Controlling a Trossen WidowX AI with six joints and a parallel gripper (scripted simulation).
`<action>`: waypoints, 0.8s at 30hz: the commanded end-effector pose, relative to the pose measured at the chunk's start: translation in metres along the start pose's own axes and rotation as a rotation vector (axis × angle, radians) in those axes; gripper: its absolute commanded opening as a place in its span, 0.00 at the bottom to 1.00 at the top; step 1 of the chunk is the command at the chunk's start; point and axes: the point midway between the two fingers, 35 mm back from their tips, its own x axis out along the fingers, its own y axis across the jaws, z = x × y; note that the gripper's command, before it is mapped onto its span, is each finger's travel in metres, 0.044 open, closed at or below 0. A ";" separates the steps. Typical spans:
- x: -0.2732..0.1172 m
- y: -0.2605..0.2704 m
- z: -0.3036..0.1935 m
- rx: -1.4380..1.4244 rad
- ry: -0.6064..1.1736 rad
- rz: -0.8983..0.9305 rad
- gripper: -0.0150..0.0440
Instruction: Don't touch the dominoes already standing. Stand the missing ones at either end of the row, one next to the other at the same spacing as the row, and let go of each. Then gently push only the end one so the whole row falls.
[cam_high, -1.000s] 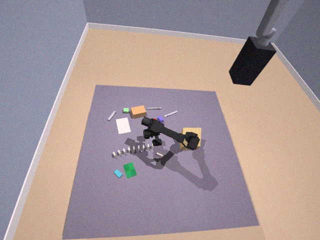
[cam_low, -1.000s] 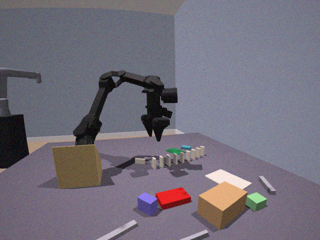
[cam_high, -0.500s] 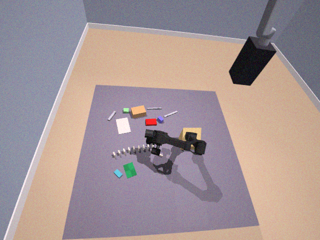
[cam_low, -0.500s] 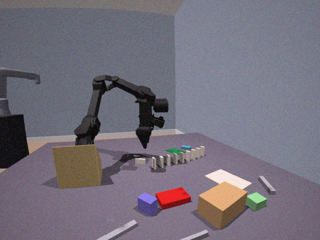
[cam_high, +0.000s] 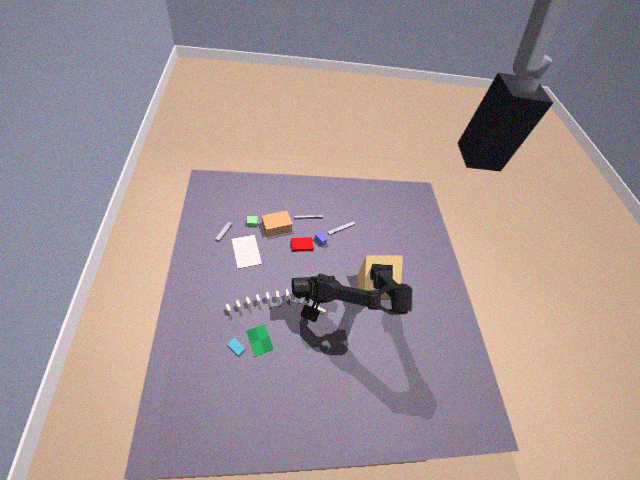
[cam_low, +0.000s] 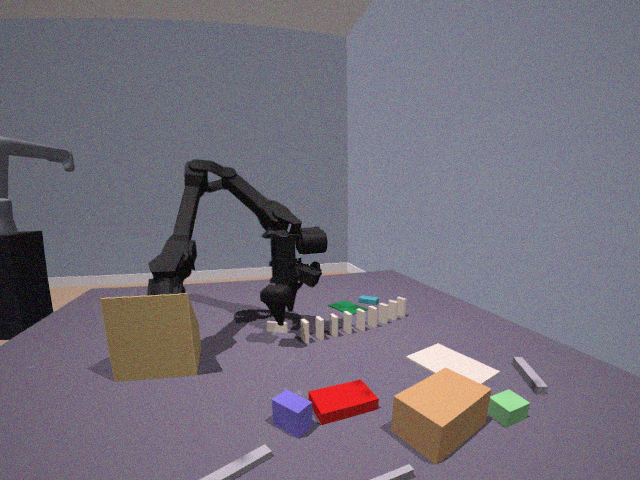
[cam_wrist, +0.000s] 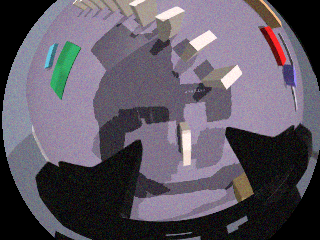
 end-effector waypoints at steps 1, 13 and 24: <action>0.018 -0.002 -0.003 0.010 0.013 -0.003 1.00; 0.032 -0.002 -0.004 0.011 0.013 -0.002 1.00; 0.033 -0.002 -0.004 0.011 0.013 -0.002 0.82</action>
